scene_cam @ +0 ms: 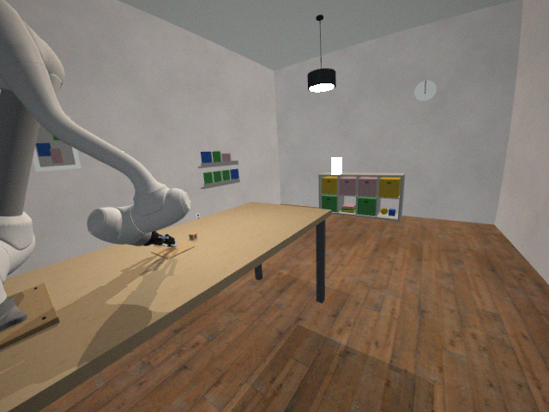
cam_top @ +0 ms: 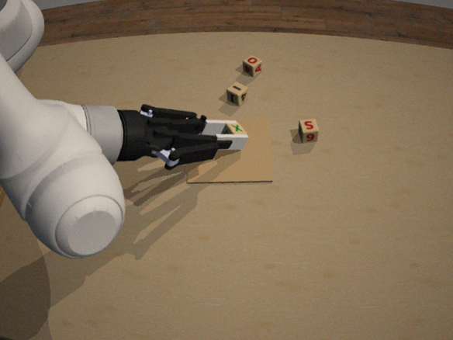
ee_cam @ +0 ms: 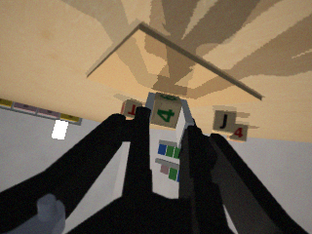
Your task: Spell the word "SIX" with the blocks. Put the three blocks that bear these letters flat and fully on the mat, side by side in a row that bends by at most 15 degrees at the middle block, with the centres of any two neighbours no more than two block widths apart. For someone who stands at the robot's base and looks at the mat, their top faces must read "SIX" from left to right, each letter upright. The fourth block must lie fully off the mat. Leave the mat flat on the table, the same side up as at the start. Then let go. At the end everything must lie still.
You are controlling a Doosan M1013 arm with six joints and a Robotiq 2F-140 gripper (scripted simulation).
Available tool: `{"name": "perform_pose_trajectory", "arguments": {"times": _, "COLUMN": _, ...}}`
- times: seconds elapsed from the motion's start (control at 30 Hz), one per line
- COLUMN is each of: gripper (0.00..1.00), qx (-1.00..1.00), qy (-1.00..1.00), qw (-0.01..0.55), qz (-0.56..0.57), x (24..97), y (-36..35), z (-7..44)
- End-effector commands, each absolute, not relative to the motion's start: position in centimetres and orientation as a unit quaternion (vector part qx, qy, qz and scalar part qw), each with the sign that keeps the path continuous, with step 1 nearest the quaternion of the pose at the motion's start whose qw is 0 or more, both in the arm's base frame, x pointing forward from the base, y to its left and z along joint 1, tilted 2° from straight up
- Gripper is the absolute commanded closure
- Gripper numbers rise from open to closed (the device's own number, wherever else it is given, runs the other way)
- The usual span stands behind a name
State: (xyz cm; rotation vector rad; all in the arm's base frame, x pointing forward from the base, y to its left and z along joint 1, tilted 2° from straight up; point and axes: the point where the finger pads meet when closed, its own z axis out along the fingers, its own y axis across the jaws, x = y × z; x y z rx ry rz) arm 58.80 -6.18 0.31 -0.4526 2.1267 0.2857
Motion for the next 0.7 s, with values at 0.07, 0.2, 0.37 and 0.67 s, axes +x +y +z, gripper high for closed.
{"name": "perform_pose_trajectory", "arguments": {"times": 0.07, "gripper": 0.84, "qx": -0.181, "qy": 0.863, "qw": 0.458, "qz": 0.114, "x": 58.81, "y": -6.3, "z": 0.3}}
{"name": "perform_pose_trajectory", "arguments": {"times": 0.2, "gripper": 0.84, "qx": -0.181, "qy": 0.863, "qw": 0.458, "qz": 0.114, "x": 58.81, "y": -6.3, "z": 0.3}}
{"name": "perform_pose_trajectory", "arguments": {"times": 0.37, "gripper": 0.84, "qx": -0.181, "qy": 0.863, "qw": 0.458, "qz": 0.114, "x": 58.81, "y": -6.3, "z": 0.3}}
{"name": "perform_pose_trajectory", "arguments": {"times": 0.67, "gripper": 0.77, "qx": -0.181, "qy": 0.863, "qw": 0.458, "qz": 0.114, "x": 58.81, "y": -6.3, "z": 0.3}}
